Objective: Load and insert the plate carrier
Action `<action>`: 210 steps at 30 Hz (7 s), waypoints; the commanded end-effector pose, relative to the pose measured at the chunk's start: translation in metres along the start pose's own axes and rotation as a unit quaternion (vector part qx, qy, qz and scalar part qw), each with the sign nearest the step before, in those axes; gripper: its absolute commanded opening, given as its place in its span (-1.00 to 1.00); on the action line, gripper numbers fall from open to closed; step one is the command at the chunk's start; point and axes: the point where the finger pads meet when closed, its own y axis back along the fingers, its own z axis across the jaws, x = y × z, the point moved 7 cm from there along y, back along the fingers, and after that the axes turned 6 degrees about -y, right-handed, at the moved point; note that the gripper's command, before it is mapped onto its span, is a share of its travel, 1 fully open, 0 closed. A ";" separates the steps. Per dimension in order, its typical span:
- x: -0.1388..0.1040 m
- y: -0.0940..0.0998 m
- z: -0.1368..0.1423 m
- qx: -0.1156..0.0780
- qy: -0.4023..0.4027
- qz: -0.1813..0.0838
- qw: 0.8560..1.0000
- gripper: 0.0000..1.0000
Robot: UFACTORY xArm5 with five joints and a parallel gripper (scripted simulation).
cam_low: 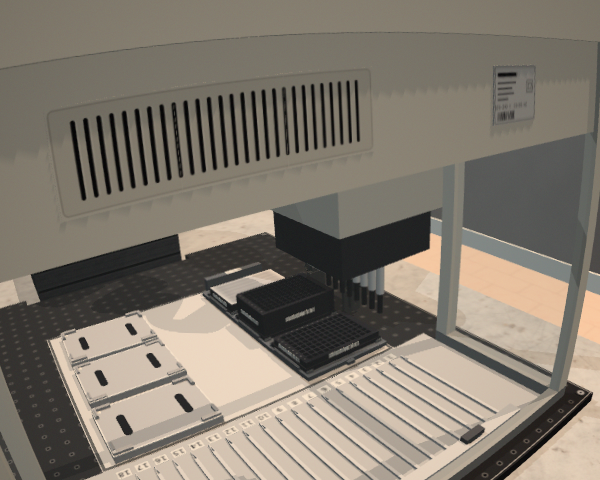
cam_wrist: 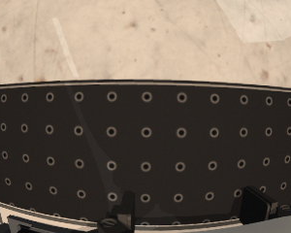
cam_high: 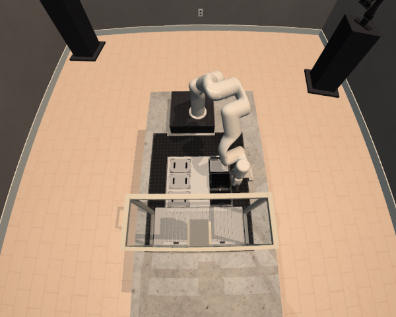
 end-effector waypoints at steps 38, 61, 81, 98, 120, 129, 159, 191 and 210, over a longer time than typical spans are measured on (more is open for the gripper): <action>-0.013 0.001 0.003 0.001 0.000 0.005 1.000 1.00; -0.005 0.002 0.002 0.001 0.000 0.005 1.000 1.00; 0.007 0.002 0.001 0.001 0.000 0.006 1.000 1.00; 0.008 0.017 0.001 0.001 0.000 0.006 1.000 1.00; 0.008 0.047 0.001 0.001 0.000 0.006 1.000 1.00; 0.008 0.062 0.001 0.001 0.000 0.006 1.000 1.00; 0.007 0.105 0.001 0.001 0.000 0.006 1.000 1.00; -0.035 0.116 -0.061 0.002 -0.247 0.005 0.969 0.62; -0.083 0.116 -0.131 0.004 -0.508 0.004 0.861 0.62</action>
